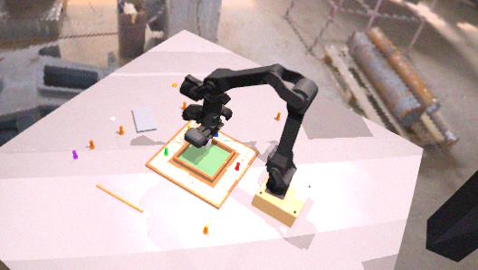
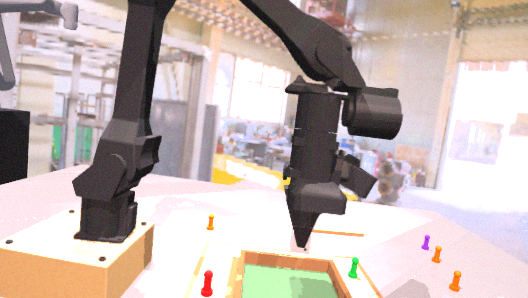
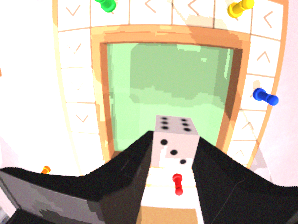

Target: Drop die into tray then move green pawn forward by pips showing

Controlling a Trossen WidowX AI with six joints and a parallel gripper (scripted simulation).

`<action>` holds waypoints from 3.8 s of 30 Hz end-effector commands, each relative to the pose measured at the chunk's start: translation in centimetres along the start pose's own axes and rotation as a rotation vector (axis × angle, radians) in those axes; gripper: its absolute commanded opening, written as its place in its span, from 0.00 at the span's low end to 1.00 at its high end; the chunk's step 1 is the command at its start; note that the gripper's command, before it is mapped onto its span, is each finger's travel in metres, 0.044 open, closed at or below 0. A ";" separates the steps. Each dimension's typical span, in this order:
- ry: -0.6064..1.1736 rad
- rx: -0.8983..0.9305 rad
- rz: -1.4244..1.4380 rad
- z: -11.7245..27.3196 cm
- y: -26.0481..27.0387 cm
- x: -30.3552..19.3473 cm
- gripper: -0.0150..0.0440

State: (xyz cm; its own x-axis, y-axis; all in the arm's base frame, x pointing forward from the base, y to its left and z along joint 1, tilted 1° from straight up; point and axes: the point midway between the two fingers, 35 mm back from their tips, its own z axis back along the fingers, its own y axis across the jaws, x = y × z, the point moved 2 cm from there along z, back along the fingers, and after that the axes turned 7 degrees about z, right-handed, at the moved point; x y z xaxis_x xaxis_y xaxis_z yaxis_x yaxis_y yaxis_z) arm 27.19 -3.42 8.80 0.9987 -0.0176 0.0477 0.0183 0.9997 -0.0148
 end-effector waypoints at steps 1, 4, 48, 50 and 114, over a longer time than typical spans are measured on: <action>-0.069 -0.007 0.011 -0.2 0.0 -0.2 0.25; -0.169 -0.020 0.011 -0.4 0.1 -0.2 0.25; -0.825 -0.096 0.003 1.4 0.3 -4.0 0.25; -0.825 -0.096 0.003 1.4 0.3 -4.0 0.25; 0.003 0.010 0.113 -2.6 5.9 11.4 0.59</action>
State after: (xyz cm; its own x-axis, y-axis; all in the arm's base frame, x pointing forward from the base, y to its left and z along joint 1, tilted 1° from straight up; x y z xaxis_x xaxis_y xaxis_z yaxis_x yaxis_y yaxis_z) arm 38.98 2.18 7.57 0.9935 0.0984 0.0574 -0.0979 0.9951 -0.0121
